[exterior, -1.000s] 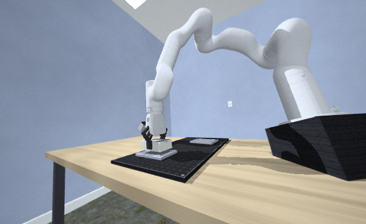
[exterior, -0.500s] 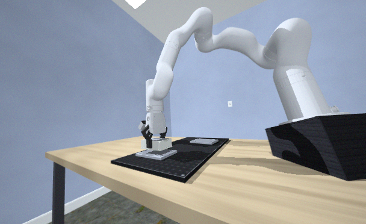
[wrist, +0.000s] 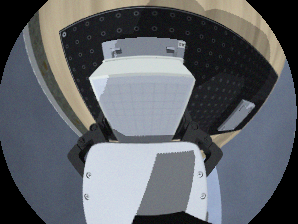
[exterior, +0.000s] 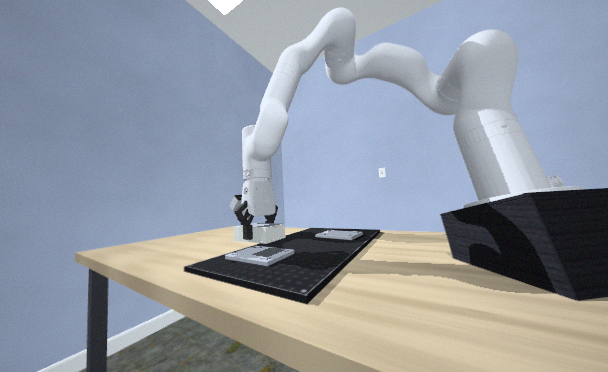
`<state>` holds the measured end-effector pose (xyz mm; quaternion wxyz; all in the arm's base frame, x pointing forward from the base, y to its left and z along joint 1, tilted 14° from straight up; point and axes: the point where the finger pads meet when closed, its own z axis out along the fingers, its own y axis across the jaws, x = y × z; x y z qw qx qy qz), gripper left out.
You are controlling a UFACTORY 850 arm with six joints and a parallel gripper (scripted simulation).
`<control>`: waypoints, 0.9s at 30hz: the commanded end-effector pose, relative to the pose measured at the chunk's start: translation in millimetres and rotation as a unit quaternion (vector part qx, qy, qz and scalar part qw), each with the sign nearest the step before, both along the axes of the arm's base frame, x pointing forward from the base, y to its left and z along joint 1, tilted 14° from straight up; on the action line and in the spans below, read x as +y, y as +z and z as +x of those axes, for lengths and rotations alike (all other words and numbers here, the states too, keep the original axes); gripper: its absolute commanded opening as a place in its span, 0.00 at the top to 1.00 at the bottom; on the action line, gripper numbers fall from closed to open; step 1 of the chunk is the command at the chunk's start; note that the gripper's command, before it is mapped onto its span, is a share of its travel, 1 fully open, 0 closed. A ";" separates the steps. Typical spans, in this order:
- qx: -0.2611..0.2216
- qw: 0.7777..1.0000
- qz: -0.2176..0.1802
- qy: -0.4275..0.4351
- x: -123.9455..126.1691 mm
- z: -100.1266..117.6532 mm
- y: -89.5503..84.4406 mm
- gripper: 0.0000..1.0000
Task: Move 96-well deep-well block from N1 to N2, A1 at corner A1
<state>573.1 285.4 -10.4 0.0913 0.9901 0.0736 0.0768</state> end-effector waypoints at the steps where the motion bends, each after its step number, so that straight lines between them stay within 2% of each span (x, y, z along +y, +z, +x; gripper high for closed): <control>1: -0.001 1.000 0.001 0.000 2.1 -0.8 9.7 1.00; 27: -0.001 1.000 0.001 0.000 8.3 -6.9 45.3 1.00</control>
